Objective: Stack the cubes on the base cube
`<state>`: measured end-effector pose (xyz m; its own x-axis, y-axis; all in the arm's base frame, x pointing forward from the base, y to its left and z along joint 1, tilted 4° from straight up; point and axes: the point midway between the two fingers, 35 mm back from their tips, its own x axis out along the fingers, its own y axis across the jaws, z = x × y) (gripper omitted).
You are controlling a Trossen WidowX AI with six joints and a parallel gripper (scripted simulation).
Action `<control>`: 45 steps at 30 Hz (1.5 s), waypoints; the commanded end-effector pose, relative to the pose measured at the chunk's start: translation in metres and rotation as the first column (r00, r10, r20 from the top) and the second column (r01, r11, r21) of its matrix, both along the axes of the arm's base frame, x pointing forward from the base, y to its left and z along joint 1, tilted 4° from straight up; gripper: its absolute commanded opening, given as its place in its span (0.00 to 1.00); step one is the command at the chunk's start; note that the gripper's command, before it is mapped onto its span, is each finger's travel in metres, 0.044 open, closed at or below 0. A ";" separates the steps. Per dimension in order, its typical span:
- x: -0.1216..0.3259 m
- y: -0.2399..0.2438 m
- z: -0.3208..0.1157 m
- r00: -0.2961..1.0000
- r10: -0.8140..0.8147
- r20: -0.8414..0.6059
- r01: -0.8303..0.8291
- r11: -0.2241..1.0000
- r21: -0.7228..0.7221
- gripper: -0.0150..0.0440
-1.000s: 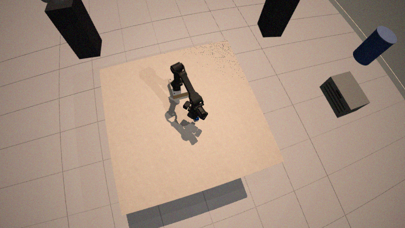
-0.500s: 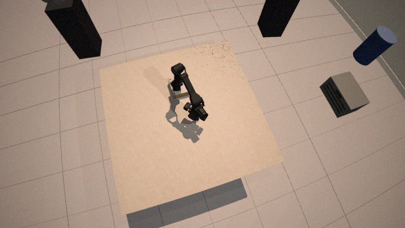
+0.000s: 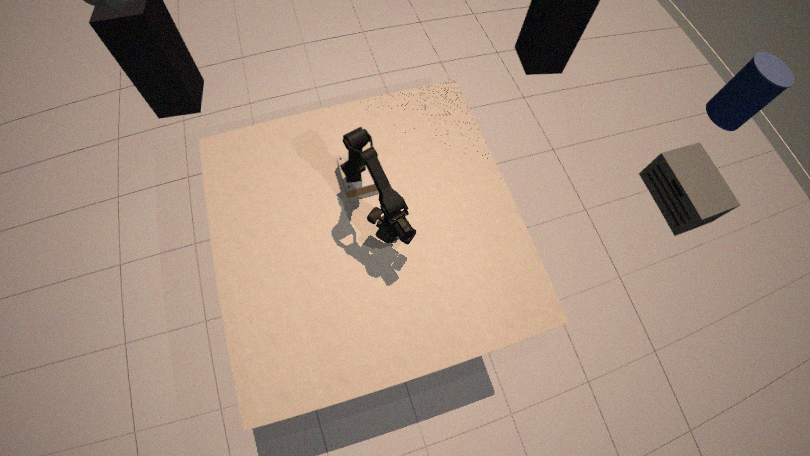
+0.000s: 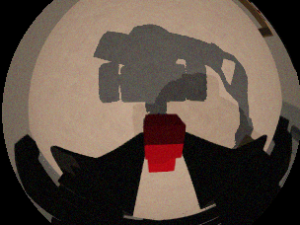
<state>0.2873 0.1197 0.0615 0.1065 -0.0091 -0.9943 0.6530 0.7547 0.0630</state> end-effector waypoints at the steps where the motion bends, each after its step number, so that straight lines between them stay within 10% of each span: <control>1: 0.000 0.000 -0.013 1.000 -0.019 -0.015 0.019 1.000 0.013 0.43; 27: 0.001 -0.001 -0.018 1.000 -0.022 -0.017 0.022 1.000 0.017 0.43; 31: 0.001 -0.001 -0.018 1.000 -0.022 -0.017 0.022 1.000 0.017 0.60; 45: 0.000 -0.001 -0.004 1.000 -0.022 -0.016 0.022 1.000 0.013 0.60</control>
